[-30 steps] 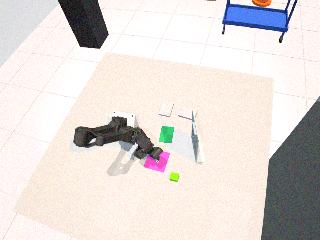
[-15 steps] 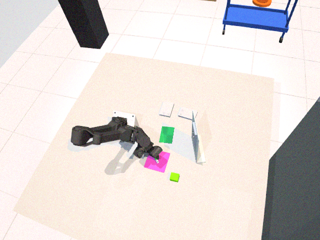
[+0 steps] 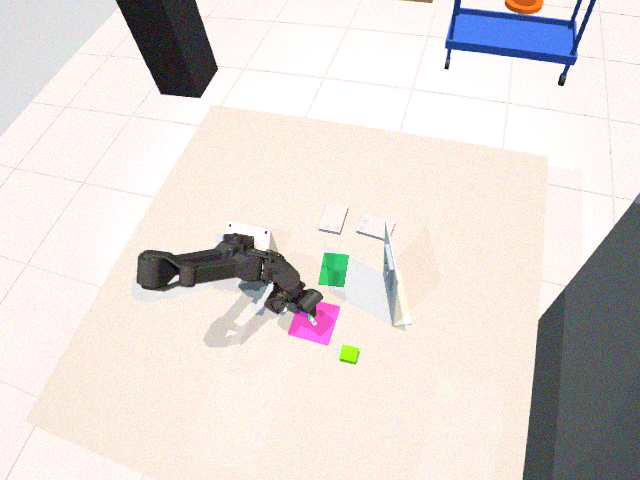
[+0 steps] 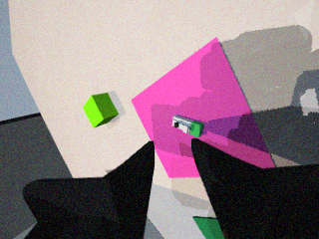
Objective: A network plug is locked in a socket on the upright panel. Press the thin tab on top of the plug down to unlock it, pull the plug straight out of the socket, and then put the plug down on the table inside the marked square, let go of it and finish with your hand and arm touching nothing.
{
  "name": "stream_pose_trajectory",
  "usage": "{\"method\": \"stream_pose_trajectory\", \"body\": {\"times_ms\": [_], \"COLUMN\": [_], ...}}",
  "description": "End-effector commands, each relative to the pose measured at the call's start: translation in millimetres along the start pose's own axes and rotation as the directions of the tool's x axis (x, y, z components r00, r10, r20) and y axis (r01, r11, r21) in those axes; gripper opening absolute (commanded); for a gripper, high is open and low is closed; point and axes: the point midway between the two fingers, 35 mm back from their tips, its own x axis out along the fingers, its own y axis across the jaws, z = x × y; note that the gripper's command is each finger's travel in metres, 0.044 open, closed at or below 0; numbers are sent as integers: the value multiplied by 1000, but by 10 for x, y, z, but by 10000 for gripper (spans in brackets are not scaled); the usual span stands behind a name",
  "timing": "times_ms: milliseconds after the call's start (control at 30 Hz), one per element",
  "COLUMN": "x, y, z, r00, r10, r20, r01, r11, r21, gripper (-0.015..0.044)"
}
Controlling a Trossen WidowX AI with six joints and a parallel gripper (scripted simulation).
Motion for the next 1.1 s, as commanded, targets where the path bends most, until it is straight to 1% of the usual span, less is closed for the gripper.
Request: {"method": "stream_pose_trajectory", "body": {"times_ms": [0, 1067], "x": [-26, -197], "y": [-9, 110], "z": [7, -92], "r00": [1000, 999], "r10": [-2, -31], "r20": [4, -13], "r01": [2, 31], "r11": [1000, 999], "r21": [3, 11], "gripper": [156, 156]}}
